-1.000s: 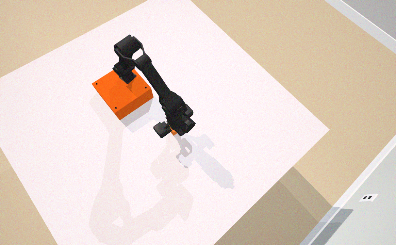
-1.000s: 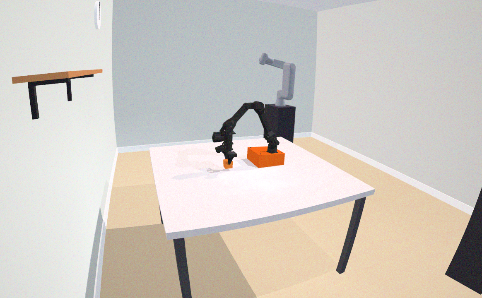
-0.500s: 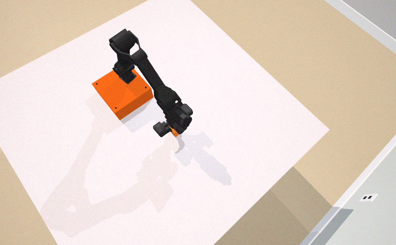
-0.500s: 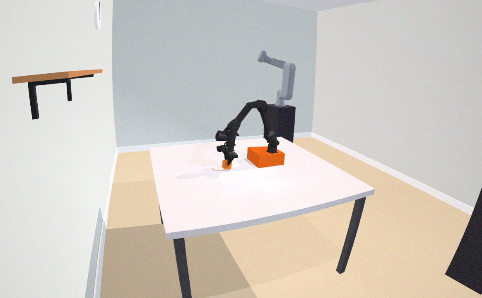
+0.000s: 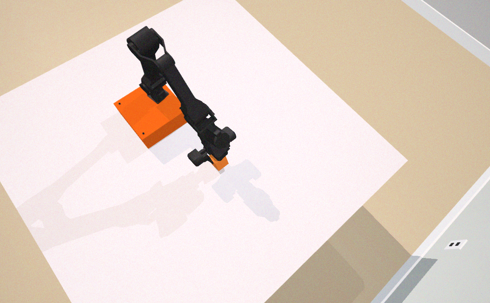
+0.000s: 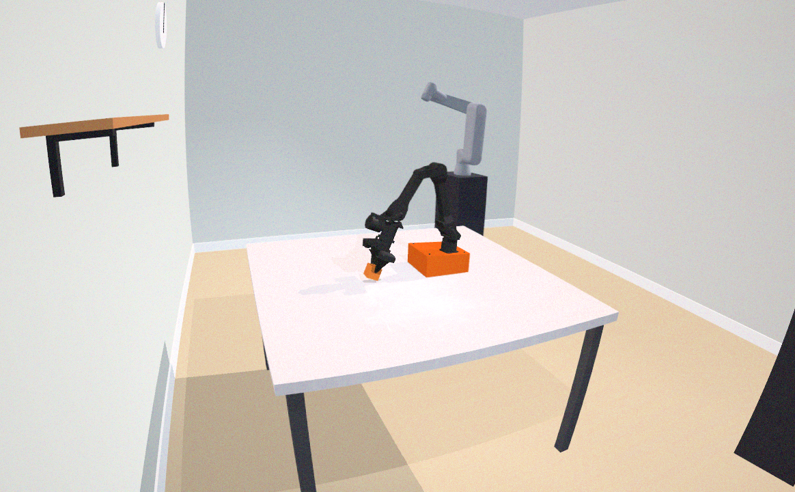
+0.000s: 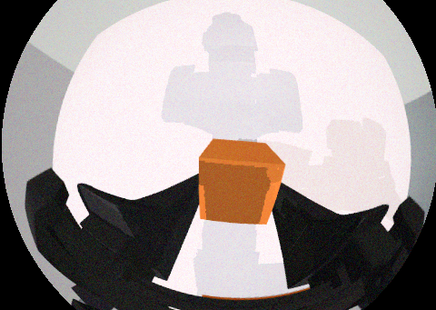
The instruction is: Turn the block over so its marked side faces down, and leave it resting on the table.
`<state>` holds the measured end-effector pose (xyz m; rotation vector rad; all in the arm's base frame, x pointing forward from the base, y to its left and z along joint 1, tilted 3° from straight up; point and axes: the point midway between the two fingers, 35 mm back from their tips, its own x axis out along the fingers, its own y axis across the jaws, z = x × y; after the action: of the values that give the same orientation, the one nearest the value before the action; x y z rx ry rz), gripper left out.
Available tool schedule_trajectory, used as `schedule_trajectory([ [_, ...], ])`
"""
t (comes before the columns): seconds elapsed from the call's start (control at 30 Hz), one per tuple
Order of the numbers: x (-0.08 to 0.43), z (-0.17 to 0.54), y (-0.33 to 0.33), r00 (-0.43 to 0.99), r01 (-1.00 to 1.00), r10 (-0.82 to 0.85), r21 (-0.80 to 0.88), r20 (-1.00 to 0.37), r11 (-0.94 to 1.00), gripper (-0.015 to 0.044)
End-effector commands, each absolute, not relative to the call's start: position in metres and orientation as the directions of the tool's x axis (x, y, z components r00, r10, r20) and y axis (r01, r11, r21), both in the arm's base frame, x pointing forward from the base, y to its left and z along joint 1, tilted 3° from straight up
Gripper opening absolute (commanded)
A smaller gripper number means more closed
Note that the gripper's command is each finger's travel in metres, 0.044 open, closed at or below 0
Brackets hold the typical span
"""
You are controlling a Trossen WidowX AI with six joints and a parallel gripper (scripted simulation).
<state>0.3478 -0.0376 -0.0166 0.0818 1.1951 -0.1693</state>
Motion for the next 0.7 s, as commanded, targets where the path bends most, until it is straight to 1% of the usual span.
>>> schedule_trajectory([
  [0.0,0.347,-0.012,-0.038,0.426,0.172,-0.103,-0.032,-0.899,0.985,0.0],
  [0.13,0.345,-0.01,-0.038,0.472,0.173,-0.111,-0.031,-0.875,0.984,0.0],
  [0.4,0.346,-0.012,-0.038,0.482,0.172,-0.112,-0.031,-0.869,0.985,0.0],
  [0.67,0.354,-0.03,-0.039,0.571,0.17,-0.125,-0.032,-0.811,0.985,0.0],
])
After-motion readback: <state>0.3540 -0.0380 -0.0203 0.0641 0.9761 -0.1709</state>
